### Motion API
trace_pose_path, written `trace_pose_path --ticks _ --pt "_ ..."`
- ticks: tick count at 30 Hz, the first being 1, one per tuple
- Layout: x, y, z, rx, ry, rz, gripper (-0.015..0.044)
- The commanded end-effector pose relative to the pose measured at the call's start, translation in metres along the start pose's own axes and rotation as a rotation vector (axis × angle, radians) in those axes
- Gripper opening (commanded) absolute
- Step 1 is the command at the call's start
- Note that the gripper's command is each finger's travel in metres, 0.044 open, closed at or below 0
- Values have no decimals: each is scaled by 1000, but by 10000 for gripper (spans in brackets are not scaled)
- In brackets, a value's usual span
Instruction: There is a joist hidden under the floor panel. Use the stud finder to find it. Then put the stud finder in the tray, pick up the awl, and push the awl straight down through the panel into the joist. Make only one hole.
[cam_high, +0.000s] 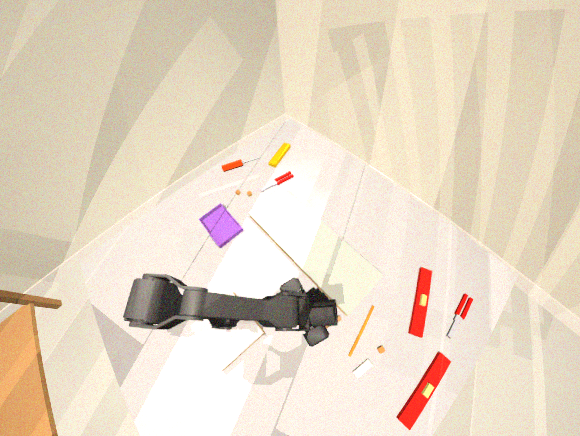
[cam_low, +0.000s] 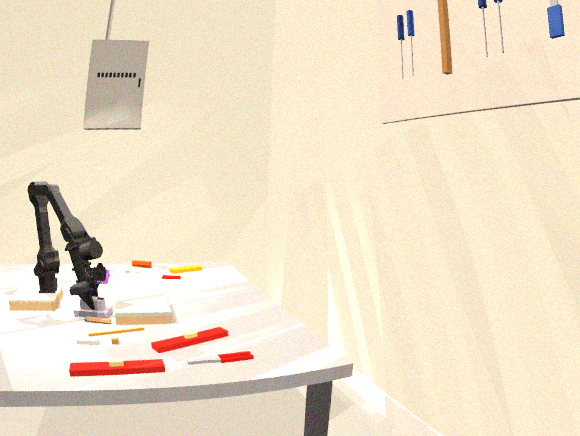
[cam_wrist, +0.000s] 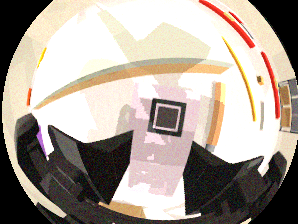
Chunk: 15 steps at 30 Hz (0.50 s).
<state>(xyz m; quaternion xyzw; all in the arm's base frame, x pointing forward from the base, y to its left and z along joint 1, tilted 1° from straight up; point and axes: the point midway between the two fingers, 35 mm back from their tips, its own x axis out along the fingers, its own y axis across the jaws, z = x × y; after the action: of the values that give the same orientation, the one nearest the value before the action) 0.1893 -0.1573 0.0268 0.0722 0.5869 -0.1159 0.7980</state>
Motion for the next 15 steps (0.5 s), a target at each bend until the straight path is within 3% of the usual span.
trace_pose_path --ticks 1,4,15 --pt "-7 -1 3 3 0 -2 57" --pt "-19 -2 10 3 0 -2 0" --pt "-78 -2 26 3 0 -2 0"
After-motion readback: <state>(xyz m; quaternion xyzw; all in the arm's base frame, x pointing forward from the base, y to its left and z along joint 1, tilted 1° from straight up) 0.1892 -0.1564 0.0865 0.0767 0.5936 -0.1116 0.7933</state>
